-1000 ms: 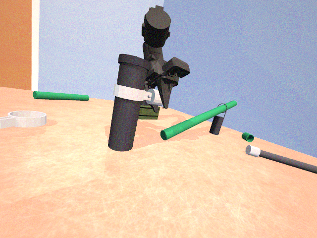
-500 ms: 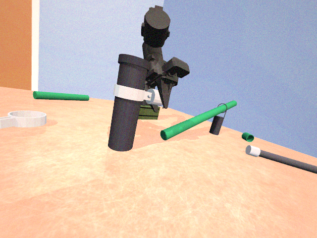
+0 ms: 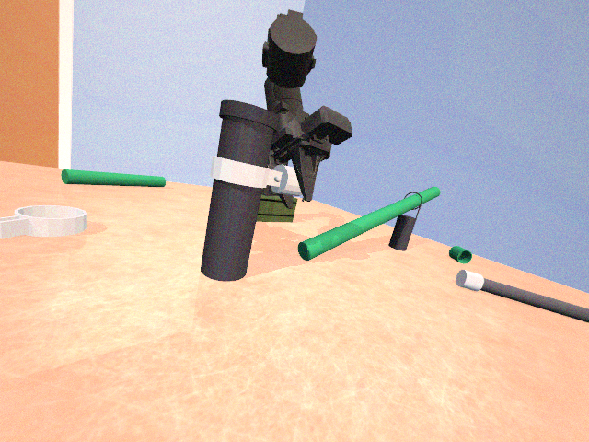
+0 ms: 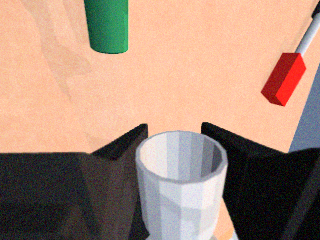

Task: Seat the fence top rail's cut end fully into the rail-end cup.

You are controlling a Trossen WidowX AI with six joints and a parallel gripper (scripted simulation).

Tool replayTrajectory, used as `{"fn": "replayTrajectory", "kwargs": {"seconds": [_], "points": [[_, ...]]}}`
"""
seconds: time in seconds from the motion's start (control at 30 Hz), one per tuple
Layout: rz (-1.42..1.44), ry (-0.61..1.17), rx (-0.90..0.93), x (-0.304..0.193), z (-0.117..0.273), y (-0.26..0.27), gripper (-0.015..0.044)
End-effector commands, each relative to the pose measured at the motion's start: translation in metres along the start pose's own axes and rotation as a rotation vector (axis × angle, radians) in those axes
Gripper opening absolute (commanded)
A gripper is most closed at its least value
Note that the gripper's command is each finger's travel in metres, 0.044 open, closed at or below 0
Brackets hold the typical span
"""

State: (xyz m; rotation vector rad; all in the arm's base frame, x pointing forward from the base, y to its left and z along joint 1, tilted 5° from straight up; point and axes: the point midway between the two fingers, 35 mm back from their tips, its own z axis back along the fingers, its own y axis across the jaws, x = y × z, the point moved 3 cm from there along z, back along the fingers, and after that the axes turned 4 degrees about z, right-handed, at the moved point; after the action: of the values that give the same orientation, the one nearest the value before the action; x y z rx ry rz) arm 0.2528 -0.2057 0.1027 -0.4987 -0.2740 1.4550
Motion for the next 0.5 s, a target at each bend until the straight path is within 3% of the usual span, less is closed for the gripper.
{"fn": "replayTrajectory", "kwargs": {"seconds": [0.0, 0.23, 0.47], "points": [[-0.001, 0.001, 0.0, 0.001, 0.0, 0.0, 0.0263], [-0.006, 0.002, 0.001, 0.018, 0.016, -0.013, 0.044], [-0.012, 0.005, -0.002, 0.039, 0.034, -0.023, 0.044]]}}
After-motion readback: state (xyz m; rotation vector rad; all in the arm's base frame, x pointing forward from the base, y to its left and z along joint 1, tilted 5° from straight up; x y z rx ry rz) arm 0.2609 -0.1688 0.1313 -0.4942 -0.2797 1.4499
